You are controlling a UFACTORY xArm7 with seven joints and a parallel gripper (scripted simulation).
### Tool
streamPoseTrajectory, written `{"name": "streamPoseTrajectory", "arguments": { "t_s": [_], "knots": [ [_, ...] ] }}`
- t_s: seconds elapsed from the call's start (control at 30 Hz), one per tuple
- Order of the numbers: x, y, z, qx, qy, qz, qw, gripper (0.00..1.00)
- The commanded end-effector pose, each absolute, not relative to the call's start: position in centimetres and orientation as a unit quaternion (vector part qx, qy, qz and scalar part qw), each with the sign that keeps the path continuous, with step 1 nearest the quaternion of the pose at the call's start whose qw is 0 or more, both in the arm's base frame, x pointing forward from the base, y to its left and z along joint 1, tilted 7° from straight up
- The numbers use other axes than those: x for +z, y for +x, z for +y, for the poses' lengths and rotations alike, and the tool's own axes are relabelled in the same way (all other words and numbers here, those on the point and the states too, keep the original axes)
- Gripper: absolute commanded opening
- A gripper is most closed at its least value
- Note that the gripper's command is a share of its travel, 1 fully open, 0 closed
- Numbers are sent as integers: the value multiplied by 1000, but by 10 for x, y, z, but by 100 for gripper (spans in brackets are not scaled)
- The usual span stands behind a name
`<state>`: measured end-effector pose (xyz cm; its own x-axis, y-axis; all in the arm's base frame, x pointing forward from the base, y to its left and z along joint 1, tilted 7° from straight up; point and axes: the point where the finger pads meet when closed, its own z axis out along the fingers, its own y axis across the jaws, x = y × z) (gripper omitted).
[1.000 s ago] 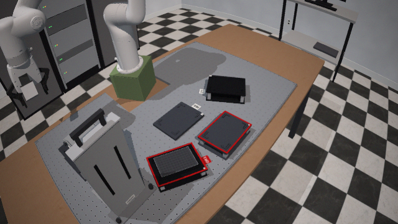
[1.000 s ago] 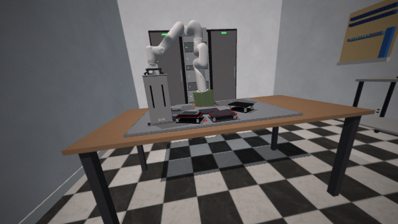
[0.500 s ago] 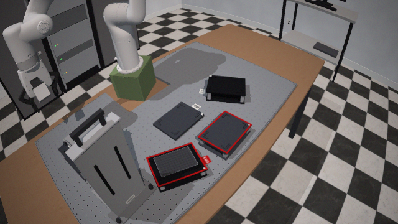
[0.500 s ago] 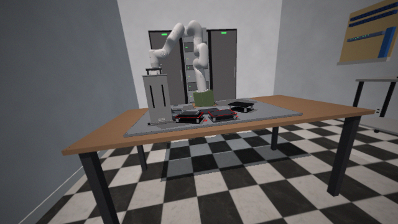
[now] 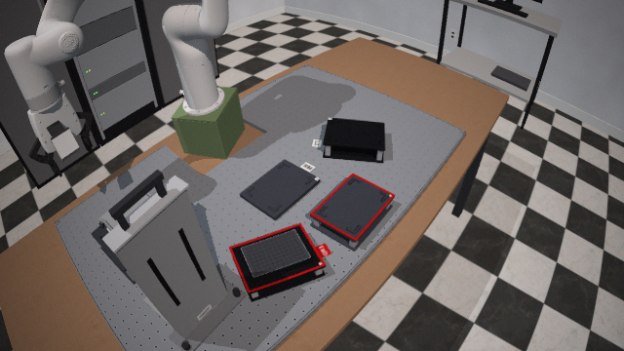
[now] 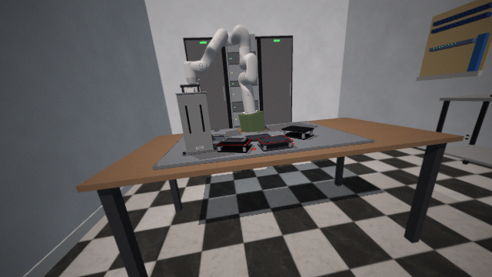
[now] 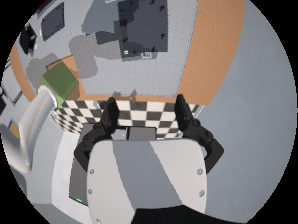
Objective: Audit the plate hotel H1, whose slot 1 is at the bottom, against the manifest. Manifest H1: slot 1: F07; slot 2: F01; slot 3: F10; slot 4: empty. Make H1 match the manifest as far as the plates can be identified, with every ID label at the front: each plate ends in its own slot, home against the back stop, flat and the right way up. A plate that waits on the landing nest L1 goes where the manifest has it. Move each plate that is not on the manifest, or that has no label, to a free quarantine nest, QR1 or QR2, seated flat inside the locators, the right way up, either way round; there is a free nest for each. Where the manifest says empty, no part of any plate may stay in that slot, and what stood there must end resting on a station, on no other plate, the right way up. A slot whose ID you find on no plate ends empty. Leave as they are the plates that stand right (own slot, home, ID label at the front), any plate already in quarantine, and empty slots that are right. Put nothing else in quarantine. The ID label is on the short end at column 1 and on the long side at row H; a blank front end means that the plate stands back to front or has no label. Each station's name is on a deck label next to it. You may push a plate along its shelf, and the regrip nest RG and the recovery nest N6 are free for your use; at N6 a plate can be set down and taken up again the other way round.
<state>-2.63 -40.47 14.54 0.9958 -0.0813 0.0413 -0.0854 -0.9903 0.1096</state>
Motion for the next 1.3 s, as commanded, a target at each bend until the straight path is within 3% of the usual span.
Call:
{"name": "streamPoseTrajectory", "arguments": {
  "t_s": [0.0,1.27],
  "knots": [
    [147,-26,-406,18,997,-42,58,100],
    [250,-30,-394,18,997,-42,58,100]
  ]
}}
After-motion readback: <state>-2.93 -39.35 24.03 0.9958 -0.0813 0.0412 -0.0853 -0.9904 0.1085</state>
